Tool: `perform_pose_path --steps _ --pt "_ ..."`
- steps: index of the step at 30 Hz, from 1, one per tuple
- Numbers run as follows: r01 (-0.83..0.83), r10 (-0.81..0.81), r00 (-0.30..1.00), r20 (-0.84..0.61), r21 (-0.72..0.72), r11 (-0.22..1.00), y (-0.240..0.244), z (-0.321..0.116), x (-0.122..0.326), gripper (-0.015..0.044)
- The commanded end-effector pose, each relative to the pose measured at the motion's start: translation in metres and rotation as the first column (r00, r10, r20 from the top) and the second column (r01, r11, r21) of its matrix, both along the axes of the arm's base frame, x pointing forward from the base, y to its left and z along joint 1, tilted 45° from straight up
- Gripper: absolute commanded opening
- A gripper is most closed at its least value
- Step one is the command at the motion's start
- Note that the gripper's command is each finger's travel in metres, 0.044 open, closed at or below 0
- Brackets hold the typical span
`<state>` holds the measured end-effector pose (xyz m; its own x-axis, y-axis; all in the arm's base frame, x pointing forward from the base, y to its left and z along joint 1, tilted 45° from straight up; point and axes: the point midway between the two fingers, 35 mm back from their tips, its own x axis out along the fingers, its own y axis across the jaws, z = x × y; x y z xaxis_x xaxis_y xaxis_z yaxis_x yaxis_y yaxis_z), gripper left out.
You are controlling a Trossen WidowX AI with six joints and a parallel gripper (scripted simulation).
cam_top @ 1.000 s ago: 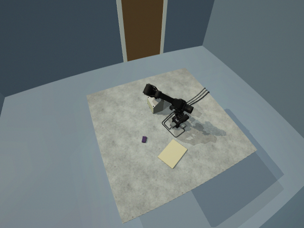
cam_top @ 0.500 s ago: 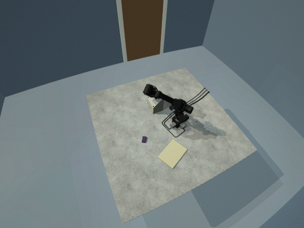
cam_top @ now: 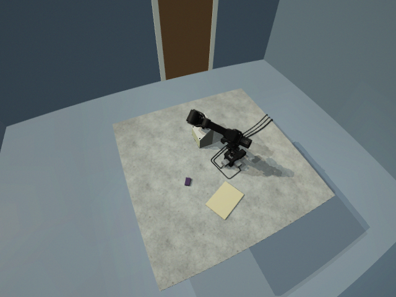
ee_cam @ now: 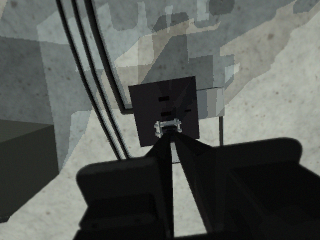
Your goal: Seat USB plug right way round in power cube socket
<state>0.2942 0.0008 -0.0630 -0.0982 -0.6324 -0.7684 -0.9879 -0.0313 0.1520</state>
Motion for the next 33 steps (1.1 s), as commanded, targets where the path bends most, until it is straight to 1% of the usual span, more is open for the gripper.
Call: perform_pose_path --steps 1,33 --pt "-0.004 0.004 1.000 -0.004 -0.003 1.000 -0.0011 -0.0007 -0.0007 0.0000" --pt "-0.004 0.004 1.000 -0.004 -0.003 1.000 -0.0038 -0.0035 -0.0010 0.0000"
